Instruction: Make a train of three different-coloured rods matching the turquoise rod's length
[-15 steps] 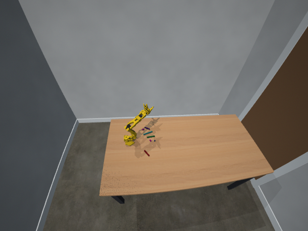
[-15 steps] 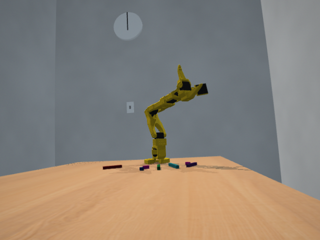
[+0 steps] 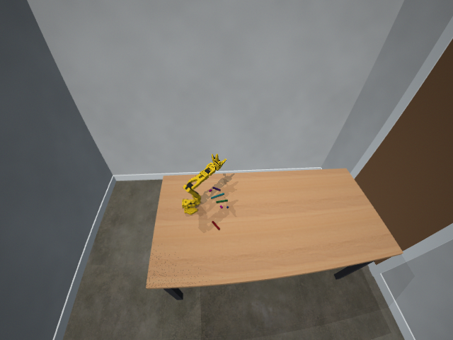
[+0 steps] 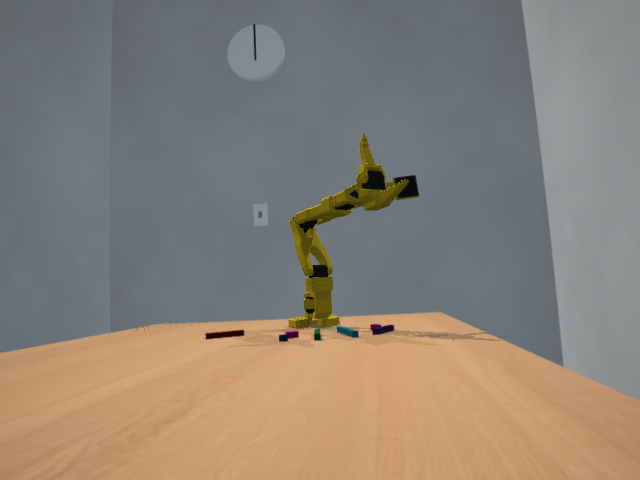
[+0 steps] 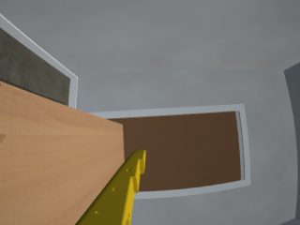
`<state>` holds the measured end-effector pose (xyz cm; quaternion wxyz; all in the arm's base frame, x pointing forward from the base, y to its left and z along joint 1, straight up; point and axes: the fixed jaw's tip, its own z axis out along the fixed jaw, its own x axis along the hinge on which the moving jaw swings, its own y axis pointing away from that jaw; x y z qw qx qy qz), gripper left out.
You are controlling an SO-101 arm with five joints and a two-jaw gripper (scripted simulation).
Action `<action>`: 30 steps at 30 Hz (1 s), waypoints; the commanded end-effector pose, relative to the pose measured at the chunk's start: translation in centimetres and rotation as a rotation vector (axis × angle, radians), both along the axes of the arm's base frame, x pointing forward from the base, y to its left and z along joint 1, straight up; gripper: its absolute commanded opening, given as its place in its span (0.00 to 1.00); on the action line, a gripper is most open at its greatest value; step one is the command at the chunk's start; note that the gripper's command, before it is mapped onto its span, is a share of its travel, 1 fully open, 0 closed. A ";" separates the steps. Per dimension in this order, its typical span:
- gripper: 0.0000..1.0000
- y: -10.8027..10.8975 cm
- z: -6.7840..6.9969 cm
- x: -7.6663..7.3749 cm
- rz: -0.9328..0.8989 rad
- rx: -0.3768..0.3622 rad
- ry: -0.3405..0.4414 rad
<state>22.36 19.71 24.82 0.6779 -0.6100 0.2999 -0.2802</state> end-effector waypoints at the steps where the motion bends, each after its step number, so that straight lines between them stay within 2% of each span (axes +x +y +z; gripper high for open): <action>1: 1.00 -0.4 2.3 -0.5 0.000 0.056 -0.062; 2: 1.00 -0.4 2.3 -0.5 0.000 0.056 -0.062; 3: 1.00 -0.1 -0.1 0.0 -0.003 -0.005 0.005; 17: 1.00 -1.2 -2.5 0.3 -0.038 -0.110 0.097; 19: 1.00 -1.2 -2.5 0.3 -0.038 -0.110 0.097; 20: 1.00 -0.9 -4.9 0.4 -0.031 -0.162 0.165; 30: 1.00 -1.8 -6.3 0.3 -0.051 -0.228 0.228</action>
